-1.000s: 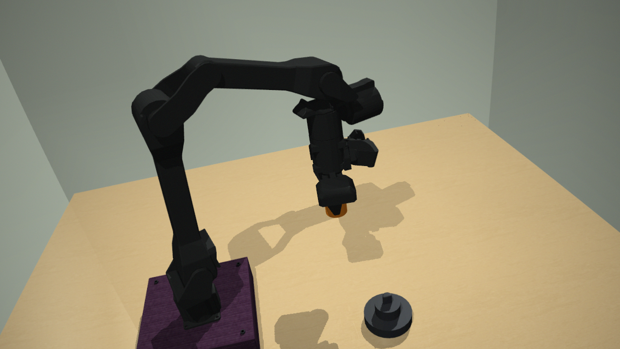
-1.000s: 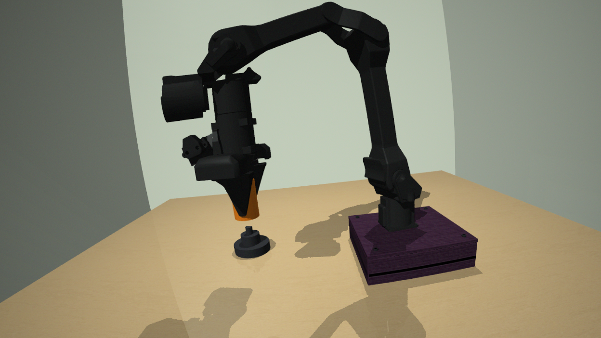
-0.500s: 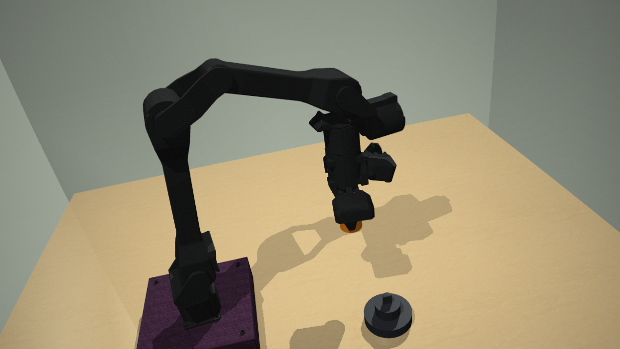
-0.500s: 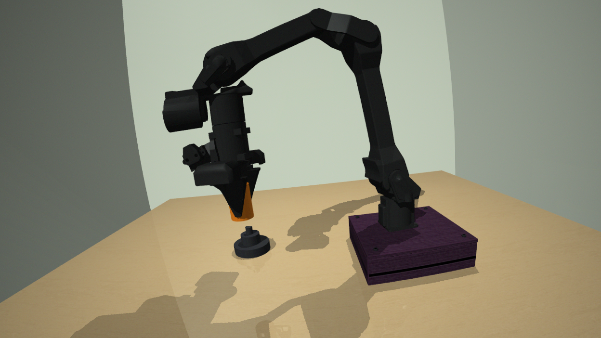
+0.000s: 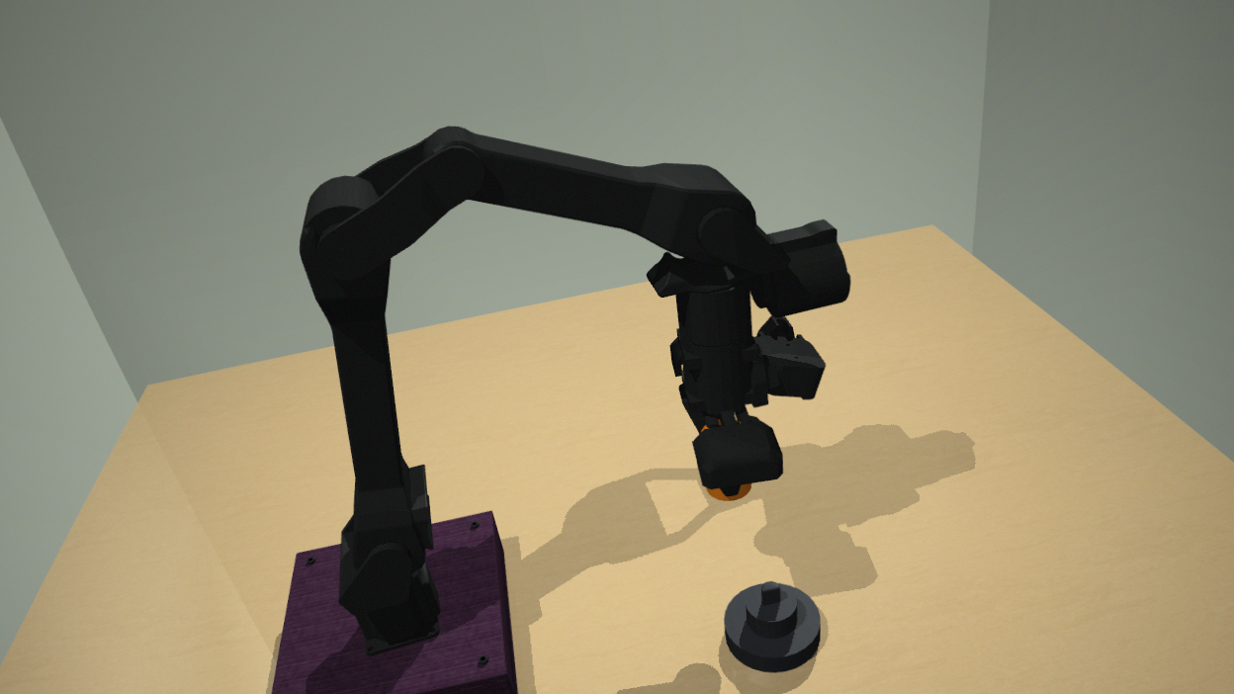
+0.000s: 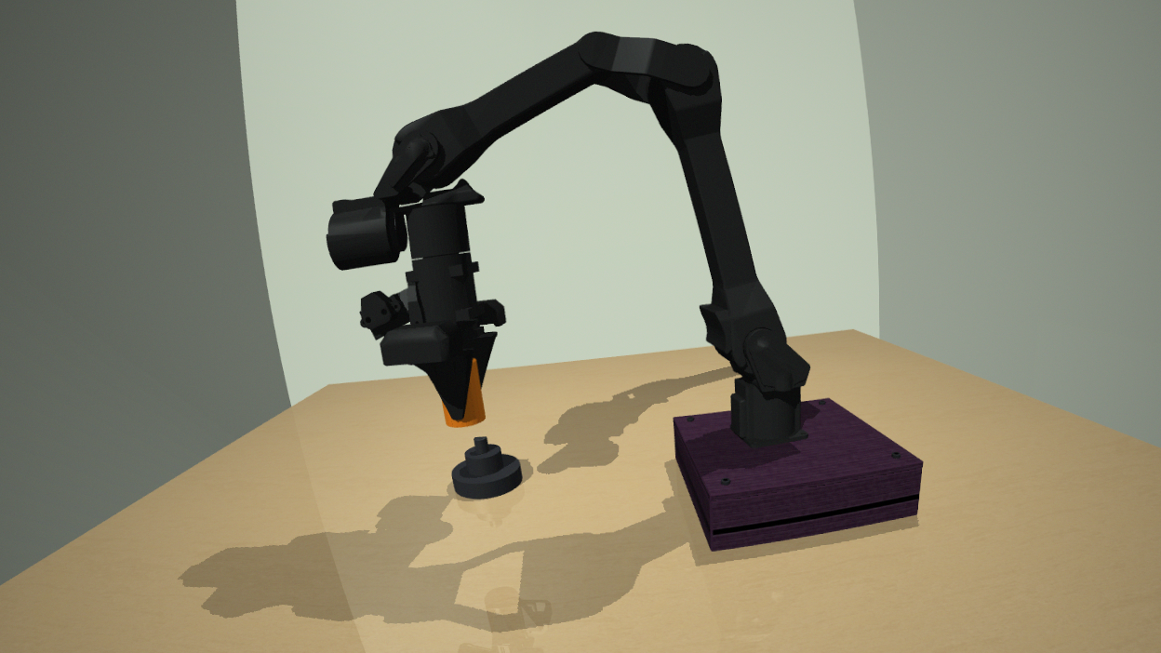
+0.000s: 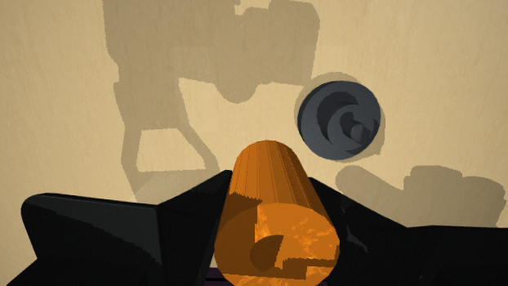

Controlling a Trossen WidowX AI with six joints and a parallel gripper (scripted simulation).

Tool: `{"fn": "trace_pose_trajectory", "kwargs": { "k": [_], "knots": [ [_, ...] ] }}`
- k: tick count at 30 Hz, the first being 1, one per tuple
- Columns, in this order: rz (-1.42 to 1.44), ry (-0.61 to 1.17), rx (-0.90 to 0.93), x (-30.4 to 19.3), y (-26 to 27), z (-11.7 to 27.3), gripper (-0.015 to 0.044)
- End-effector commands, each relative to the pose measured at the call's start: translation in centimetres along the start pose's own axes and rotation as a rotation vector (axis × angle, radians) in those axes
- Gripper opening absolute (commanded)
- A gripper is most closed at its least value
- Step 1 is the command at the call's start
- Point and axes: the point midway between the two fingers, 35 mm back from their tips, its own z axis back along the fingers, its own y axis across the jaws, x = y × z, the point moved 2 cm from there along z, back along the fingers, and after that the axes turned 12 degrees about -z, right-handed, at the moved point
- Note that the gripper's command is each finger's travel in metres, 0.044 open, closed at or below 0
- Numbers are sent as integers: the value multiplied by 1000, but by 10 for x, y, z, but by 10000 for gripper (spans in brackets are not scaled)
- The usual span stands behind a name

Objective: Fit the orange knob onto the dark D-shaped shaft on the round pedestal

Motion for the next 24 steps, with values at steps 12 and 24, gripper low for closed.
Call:
{"fn": "trace_pose_trajectory", "kwargs": {
  "k": [12,24],
  "knots": [
    [7,-7,-9,22,-40,-13,0],
    [9,-8,-14,34,-74,-24,0]
  ]
}}
